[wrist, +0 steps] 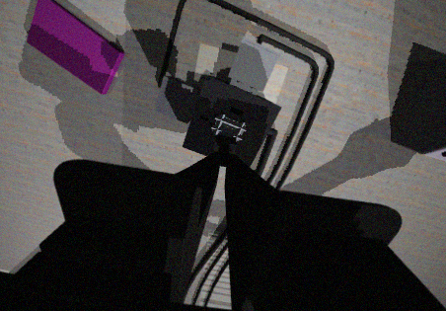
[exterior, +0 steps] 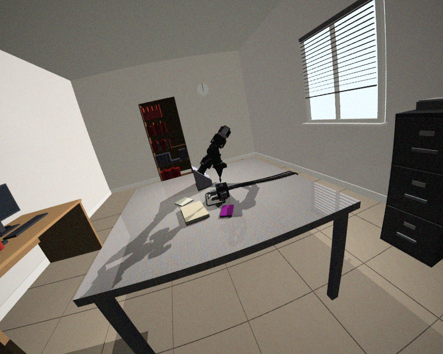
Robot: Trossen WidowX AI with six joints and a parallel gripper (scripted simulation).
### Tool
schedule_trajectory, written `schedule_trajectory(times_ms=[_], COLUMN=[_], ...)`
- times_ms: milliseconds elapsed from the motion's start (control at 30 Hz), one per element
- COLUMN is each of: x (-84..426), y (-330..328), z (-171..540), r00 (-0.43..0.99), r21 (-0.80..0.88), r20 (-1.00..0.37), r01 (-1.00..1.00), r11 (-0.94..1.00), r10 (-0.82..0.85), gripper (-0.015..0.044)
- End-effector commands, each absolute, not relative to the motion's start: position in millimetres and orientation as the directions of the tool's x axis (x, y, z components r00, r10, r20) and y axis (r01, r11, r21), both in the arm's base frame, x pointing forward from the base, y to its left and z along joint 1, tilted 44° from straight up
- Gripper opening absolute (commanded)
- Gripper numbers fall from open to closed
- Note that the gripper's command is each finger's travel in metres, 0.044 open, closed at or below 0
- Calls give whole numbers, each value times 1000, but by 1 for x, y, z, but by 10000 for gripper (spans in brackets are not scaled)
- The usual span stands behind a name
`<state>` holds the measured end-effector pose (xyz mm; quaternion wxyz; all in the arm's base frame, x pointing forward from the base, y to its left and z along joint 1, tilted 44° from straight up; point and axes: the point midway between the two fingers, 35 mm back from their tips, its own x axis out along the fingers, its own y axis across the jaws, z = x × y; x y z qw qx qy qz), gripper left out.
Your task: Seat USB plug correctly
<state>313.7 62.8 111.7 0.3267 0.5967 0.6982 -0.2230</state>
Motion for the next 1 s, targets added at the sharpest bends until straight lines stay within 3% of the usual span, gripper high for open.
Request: schedule_trajectory(times_ms=[0, 967], x=[313, 313], y=[63, 63], z=[111, 111], r00=[-77, -77], r21=[140, 568], r20=[-722, -722], r01=[957, 502], r11=[254, 652], r10=[688, 688], gripper=[0, 0])
